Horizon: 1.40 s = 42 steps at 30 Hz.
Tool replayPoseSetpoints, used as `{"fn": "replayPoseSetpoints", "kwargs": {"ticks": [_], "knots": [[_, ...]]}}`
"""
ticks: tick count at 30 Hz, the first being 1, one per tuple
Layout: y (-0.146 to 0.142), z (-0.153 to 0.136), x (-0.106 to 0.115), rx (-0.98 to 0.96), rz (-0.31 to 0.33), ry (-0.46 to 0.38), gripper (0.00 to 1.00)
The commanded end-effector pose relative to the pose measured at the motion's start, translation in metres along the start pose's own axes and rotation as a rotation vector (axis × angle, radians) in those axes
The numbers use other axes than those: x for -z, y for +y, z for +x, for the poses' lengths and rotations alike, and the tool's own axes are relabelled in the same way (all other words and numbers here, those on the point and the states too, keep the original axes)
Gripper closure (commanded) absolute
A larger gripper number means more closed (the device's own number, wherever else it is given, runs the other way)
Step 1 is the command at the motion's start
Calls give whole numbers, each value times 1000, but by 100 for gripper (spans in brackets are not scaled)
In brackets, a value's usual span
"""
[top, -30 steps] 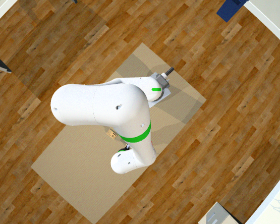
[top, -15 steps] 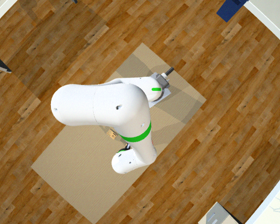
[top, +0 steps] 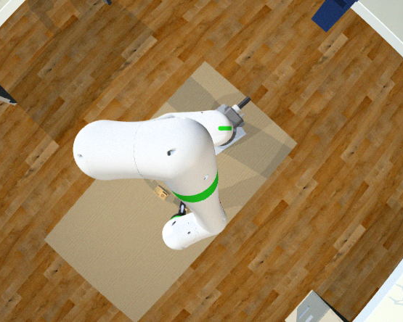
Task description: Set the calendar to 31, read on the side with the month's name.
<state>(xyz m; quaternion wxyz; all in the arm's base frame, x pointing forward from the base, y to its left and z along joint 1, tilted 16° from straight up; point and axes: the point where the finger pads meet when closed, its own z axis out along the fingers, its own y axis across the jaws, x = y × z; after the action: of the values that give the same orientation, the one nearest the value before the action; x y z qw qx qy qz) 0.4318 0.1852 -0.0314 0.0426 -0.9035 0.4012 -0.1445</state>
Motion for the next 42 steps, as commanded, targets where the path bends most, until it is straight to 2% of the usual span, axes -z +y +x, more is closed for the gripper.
{"fn": "replayPoseSetpoints", "kwargs": {"ticks": [1, 6, 7, 20, 23, 24, 36, 39, 42], "knots": [[0, 0, 1, 161, -5, -16, 0], [0, 0, 2, 254, -4, -17, 0], [0, 0, 3, 352, -3, -17, 0], [0, 0, 5, 732, 0, -17, 0], [0, 0, 6, 754, 1, -17, 0], [0, 0, 6, 846, 1, -17, 0], [0, -1, 9, 1188, 4, -17, 0], [0, -1, 9, 1192, 4, -17, 0], [0, -1, 9, 1277, 5, -17, 0]]}}
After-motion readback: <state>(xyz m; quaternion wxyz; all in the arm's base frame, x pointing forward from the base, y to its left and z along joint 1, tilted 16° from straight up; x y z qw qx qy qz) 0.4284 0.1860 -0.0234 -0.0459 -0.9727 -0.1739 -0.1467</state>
